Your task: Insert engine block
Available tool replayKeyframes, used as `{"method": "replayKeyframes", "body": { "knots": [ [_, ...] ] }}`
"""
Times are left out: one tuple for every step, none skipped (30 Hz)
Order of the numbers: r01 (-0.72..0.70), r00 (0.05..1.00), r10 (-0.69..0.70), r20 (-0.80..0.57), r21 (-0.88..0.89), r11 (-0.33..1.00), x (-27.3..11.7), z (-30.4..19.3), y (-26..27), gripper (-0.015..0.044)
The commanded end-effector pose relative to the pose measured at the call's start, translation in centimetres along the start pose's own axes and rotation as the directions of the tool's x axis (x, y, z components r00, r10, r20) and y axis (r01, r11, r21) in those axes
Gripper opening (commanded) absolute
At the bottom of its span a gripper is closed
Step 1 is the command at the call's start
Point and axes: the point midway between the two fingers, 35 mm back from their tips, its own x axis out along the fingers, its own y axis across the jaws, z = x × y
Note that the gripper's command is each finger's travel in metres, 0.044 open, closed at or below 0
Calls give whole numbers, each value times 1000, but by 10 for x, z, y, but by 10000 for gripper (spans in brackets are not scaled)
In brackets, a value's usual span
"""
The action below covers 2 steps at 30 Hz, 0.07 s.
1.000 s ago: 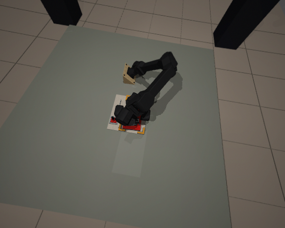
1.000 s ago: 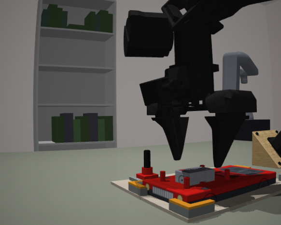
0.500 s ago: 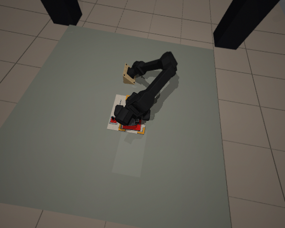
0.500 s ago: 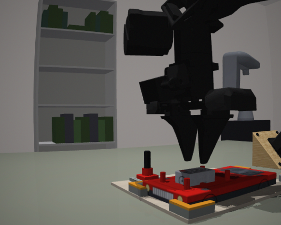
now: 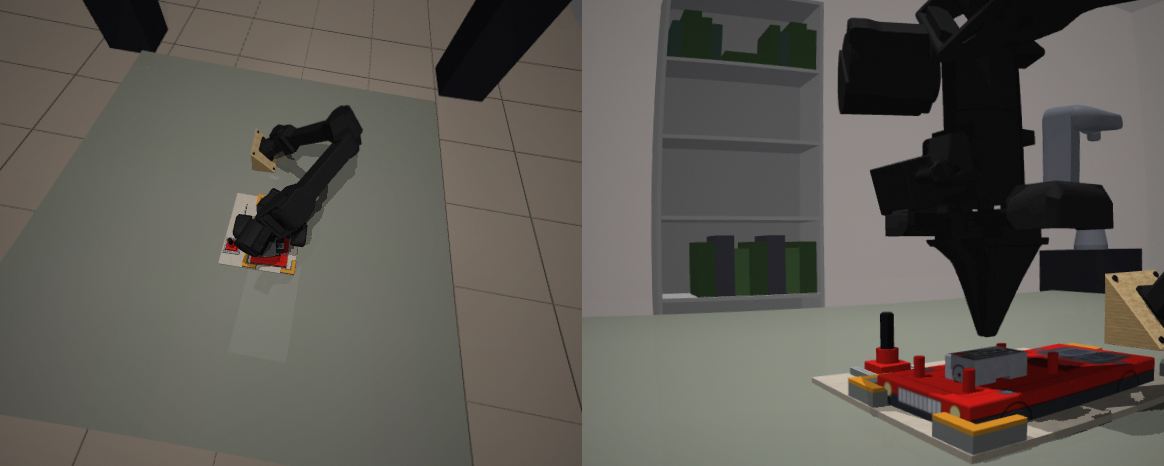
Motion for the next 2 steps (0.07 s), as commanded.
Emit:
{"method": "replayKeyframes", "body": {
  "knots": [
    [3, 1000, -3, -1, -5, 1000, 0, 0, 0, 0],
    [3, 1000, -3, -1, -5, 1000, 0, 0, 0, 0]
  ]
}}
